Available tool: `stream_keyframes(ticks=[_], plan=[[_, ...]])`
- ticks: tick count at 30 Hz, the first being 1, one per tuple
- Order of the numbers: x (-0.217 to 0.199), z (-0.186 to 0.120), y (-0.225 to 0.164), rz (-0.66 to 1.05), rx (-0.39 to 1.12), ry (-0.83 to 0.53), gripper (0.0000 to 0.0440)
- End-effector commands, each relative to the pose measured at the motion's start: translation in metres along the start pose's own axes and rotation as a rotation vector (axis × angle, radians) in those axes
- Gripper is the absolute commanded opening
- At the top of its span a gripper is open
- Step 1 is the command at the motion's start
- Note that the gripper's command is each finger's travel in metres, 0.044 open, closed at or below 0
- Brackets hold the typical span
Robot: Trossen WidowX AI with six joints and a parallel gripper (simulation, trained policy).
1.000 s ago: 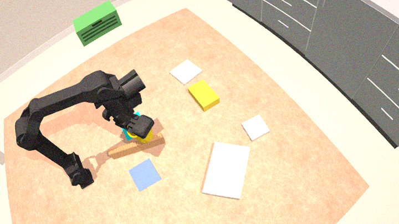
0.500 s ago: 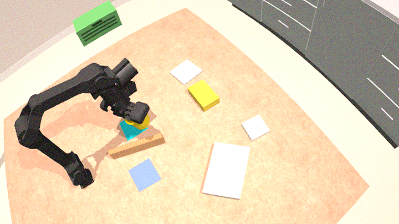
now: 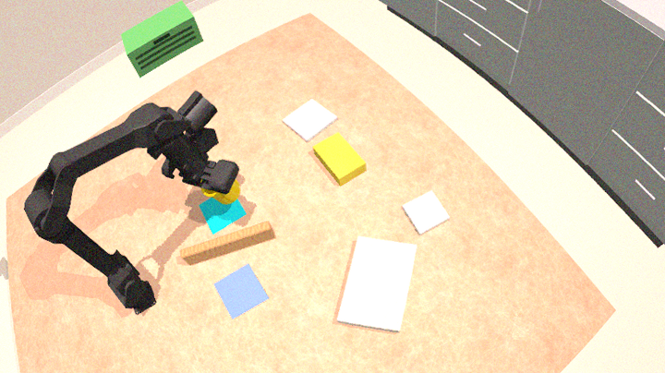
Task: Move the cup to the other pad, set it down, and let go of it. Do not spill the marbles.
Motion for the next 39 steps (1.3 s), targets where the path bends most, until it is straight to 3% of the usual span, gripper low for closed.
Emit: stream_keyframes(ticks=[1,14,24,28,39], plan=[[0.007,0.010,0.001,-0.002,0.015,0.009,0.0000],[0.030,0.040,-0.006,0.011,0.052,0.013,0.0012],[0.032,0.049,-0.010,0.031,0.034,0.004,0.0074],[0.030,0.043,-0.007,0.047,-0.012,-0.003,0.0155],[0.031,0.024,-0.011,0.058,-0.090,0.000,0.0174]])
Point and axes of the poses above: the point midway between the two fingers, 35 mm back from their tips, its own z axis out along the fingers, its own x axis across the jaws, y = z × x, the point moved 7 cm from there along -z, back along the fingers, and after that the axes turned 14 degrees about -z, right-handed, at the moved point
